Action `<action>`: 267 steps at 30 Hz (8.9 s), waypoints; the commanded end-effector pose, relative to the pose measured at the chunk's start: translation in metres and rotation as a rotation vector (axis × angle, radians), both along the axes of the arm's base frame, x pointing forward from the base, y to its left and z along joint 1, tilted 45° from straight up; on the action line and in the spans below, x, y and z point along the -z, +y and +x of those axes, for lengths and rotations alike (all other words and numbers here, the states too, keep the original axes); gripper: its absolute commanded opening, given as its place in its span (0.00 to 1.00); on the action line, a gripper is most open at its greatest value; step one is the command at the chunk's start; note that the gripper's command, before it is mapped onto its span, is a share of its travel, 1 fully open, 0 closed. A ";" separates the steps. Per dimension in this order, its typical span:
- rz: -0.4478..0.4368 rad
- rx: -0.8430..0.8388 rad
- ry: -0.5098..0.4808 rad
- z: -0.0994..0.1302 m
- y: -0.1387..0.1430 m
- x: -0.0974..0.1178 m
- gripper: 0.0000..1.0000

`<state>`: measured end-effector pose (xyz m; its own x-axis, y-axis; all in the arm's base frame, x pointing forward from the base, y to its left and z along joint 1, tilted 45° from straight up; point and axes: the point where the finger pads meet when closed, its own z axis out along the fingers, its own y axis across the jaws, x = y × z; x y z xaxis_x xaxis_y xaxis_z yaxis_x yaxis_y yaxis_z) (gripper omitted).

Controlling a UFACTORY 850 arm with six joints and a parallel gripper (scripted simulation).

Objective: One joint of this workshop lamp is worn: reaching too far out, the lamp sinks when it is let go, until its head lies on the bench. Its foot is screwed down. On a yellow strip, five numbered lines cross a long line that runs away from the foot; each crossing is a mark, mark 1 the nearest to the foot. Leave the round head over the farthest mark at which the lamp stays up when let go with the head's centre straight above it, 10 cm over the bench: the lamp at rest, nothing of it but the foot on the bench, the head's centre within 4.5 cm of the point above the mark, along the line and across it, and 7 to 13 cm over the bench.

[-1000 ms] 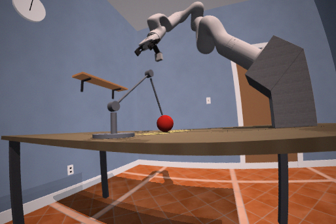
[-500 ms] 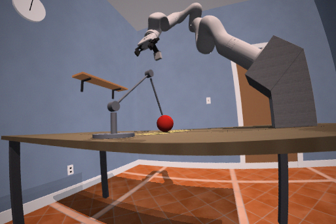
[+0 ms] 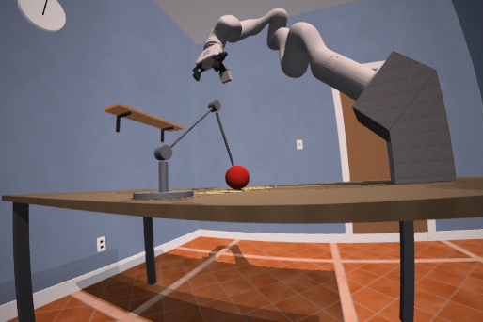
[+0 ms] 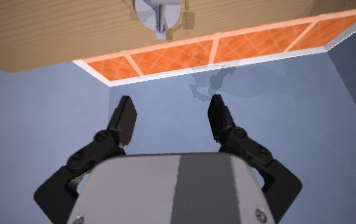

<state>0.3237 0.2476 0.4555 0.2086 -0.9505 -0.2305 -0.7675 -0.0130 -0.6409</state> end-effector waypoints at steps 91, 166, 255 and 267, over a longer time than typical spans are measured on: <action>-0.370 0.419 -0.079 0.100 -0.013 0.103 1.00; -0.370 0.420 -0.081 0.106 0.007 0.108 0.00; -0.368 0.419 -0.081 0.014 0.068 0.012 1.00; -0.368 0.419 -0.081 0.018 0.067 0.016 1.00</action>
<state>0.3406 0.3143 0.4398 -0.2008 -0.9703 0.1345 -0.7042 0.0476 -0.7084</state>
